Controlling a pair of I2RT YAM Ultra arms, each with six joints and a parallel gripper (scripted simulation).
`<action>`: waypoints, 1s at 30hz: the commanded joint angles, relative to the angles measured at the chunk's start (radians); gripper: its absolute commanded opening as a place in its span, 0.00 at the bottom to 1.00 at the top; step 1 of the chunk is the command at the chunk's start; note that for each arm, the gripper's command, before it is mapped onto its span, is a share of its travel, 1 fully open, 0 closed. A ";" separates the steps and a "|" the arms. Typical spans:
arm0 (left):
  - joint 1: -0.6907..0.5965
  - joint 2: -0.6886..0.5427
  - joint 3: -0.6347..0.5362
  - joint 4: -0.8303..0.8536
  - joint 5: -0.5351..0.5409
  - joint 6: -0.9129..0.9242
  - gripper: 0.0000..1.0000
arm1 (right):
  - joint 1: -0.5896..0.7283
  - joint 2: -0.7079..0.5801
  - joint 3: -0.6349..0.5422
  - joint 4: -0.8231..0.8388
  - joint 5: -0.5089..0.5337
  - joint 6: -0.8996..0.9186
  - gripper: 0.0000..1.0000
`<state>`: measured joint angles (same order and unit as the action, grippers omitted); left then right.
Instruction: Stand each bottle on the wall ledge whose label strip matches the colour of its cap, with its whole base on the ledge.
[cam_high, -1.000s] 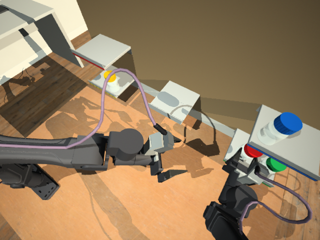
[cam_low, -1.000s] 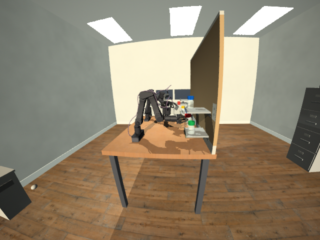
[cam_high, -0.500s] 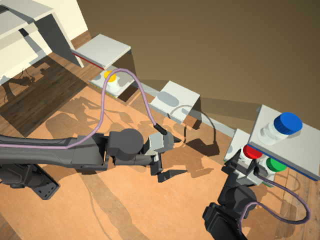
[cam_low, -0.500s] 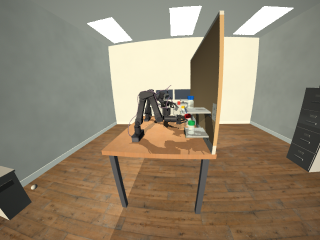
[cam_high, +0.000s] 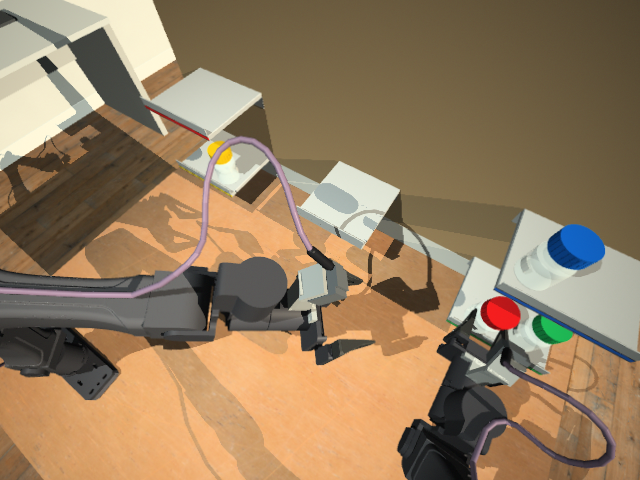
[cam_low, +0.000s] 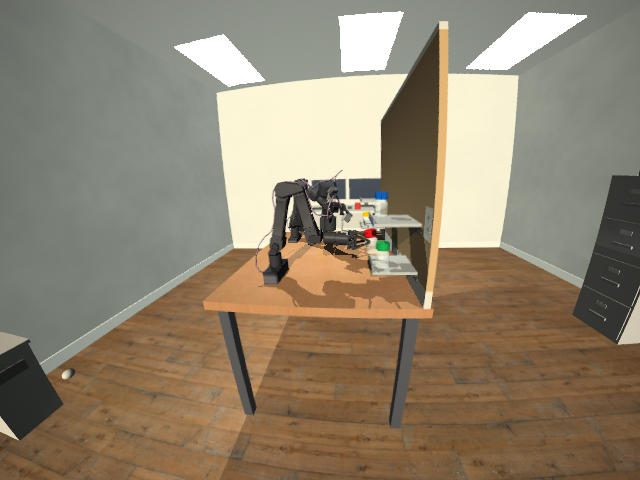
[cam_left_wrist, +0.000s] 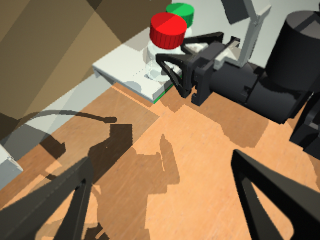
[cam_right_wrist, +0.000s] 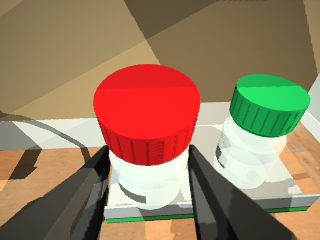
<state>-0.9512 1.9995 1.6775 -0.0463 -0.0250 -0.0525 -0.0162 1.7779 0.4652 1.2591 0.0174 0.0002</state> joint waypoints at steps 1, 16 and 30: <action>0.010 -0.026 0.031 0.008 -0.003 -0.003 1.00 | 0.001 -0.058 -0.029 0.069 0.000 0.004 0.49; 0.010 -0.026 0.031 0.008 -0.003 -0.003 1.00 | -0.001 -0.157 -0.155 0.093 -0.009 0.003 0.49; 0.010 -0.026 0.031 0.008 -0.003 -0.003 1.00 | -0.004 -0.253 -0.256 0.079 -0.013 0.003 0.49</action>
<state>-0.9512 1.9995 1.6775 -0.0463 -0.0250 -0.0525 -0.0162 1.5715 0.2207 1.2976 0.0147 0.0002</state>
